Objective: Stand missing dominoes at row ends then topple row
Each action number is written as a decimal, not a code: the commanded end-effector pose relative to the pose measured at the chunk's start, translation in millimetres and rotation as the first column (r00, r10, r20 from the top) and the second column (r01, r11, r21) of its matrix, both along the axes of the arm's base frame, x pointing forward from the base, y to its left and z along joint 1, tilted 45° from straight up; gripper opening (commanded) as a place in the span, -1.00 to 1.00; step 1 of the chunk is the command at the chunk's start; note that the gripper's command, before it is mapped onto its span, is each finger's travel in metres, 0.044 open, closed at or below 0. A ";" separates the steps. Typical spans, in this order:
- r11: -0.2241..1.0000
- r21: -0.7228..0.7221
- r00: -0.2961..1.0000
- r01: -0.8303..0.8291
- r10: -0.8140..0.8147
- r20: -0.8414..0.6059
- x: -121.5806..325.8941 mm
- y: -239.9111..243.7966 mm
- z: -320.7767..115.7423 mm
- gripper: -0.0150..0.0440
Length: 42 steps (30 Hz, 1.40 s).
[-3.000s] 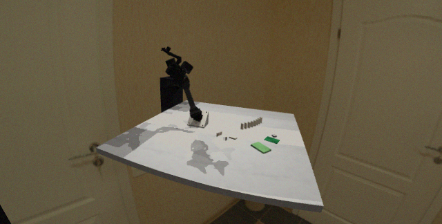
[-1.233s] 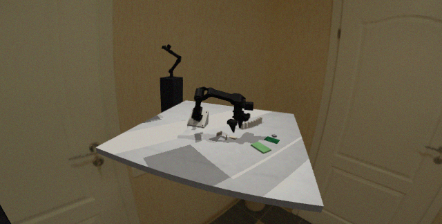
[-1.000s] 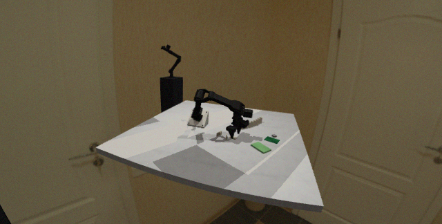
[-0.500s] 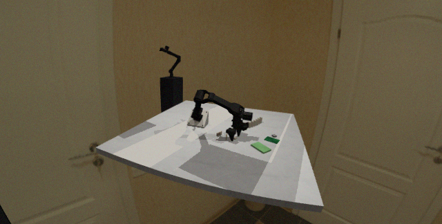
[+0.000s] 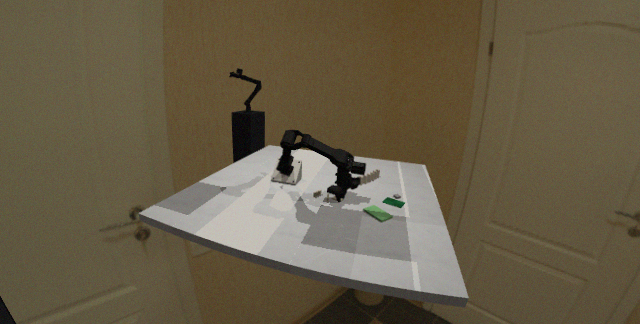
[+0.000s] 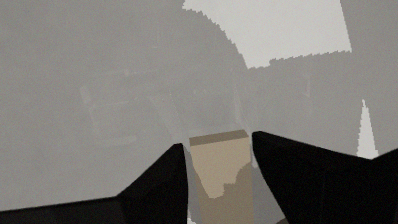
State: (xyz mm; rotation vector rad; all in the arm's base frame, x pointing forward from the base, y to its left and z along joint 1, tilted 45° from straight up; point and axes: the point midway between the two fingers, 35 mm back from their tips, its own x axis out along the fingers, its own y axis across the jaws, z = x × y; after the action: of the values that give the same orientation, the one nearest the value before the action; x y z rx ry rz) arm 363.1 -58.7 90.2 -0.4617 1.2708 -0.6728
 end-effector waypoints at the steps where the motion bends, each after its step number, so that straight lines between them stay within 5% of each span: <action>1: 1.000 -0.003 1.000 -0.003 0.003 -0.002 0.3 -0.4 -0.1 -0.13; 9: 1.000 -0.003 1.000 -0.003 0.003 -0.002 -0.2 1.1 1.6 -0.13; 18: 1.000 0.001 1.000 -0.003 0.003 -0.005 -25.3 72.0 81.3 -0.13; 27: 0.994 -0.010 0.990 -0.104 0.103 -0.096 -13.7 80.7 89.4 -0.13; 31: 0.929 0.003 0.876 -0.370 0.350 -0.331 20.8 88.4 92.5 -0.13; 36: 0.754 0.100 0.578 -0.649 0.574 -0.581 59.6 95.6 91.1 -0.13; 42: 0.686 0.145 0.462 -0.713 0.615 -0.639 70.2 97.1 89.6 -0.13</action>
State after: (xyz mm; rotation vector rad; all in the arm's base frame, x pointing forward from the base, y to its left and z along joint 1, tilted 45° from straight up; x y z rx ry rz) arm 406.7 33.4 184.5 -1.0766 1.4726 -0.1404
